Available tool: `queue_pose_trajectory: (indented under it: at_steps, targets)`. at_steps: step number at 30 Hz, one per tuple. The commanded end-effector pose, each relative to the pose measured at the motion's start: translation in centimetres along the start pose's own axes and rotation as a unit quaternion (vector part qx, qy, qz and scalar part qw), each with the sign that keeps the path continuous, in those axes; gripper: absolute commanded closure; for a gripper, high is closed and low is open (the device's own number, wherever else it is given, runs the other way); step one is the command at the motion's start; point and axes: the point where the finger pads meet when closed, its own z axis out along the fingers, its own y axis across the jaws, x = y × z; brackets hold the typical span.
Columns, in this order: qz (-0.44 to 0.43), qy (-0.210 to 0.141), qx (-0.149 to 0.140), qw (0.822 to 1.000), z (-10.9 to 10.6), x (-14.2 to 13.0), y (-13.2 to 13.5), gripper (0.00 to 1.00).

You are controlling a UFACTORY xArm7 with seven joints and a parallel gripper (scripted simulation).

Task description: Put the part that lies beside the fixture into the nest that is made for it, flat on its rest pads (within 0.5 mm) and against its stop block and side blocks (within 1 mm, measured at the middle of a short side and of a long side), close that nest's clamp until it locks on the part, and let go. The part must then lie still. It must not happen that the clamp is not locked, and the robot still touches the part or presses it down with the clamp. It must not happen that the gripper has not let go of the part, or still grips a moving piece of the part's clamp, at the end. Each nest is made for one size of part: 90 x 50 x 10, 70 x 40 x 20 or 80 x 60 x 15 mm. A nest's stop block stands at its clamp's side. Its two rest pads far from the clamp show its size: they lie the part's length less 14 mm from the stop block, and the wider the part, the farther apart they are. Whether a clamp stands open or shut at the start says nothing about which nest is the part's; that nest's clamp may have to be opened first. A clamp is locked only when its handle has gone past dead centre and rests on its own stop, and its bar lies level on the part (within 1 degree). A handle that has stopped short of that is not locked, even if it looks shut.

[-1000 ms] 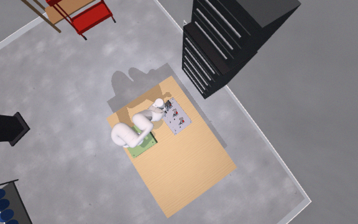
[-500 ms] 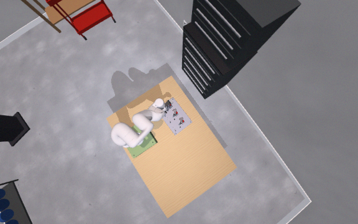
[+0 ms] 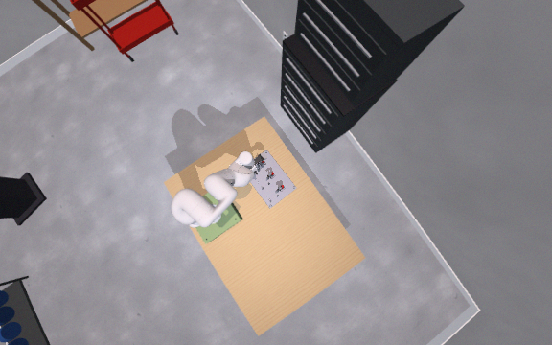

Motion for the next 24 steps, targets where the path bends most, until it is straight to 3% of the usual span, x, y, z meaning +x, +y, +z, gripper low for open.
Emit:
queue_pose_trajectory:
  at_steps: [1,24]
  targets:
    - [0.000,0.002,0.000,1.000,0.1,0.2,0.0,1.00]
    - [0.000,0.002,0.000,1.000,2.8,0.5,0.0,1.00]
